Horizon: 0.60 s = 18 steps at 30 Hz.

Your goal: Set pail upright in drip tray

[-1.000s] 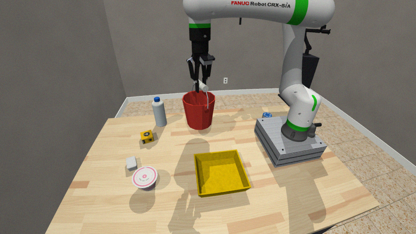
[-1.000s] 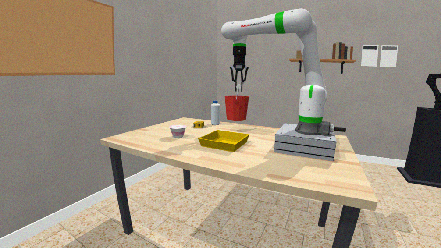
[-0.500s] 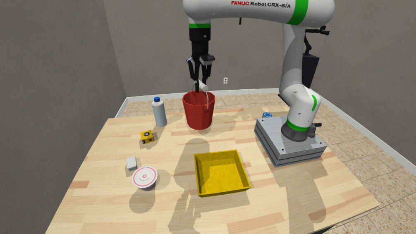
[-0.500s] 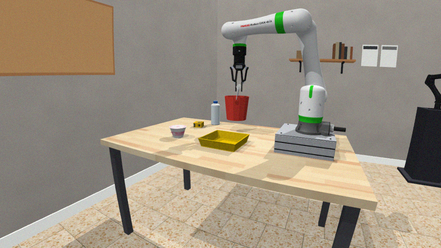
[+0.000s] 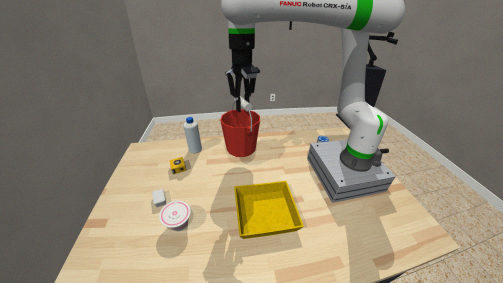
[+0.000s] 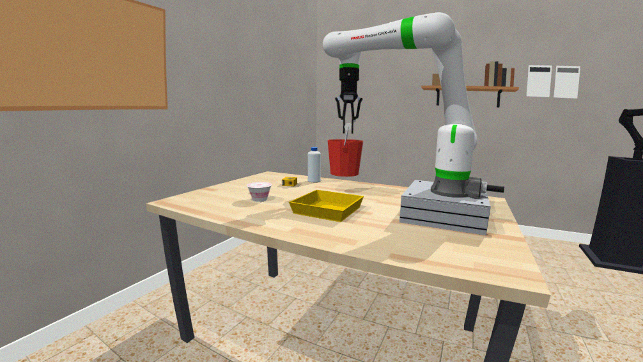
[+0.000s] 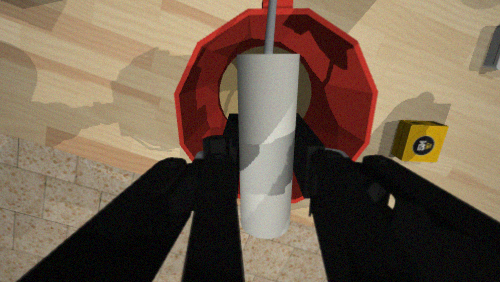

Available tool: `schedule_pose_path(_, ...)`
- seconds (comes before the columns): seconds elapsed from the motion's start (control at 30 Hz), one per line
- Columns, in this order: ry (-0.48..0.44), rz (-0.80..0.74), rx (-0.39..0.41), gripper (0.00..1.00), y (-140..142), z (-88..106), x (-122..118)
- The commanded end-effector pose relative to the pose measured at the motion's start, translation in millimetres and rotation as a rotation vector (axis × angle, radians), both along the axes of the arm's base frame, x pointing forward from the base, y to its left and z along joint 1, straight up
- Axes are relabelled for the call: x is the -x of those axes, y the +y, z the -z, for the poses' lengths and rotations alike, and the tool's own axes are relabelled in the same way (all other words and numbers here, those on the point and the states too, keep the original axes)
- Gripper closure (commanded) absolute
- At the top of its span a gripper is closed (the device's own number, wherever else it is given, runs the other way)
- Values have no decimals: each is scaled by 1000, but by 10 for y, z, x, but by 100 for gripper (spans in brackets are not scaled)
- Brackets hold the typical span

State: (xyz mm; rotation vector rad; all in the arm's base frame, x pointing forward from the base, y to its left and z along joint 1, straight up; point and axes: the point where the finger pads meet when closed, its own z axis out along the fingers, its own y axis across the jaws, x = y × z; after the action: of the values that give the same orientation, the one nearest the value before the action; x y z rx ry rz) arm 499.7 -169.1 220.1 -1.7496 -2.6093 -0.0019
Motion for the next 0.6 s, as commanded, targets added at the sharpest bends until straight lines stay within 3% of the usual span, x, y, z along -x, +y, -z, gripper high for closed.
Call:
schedule_pose_path(0.0,-2,0,1,90,1,-10,-2)
schedule_pose_path(0.57,-2,0,1,90,78,-10,16)
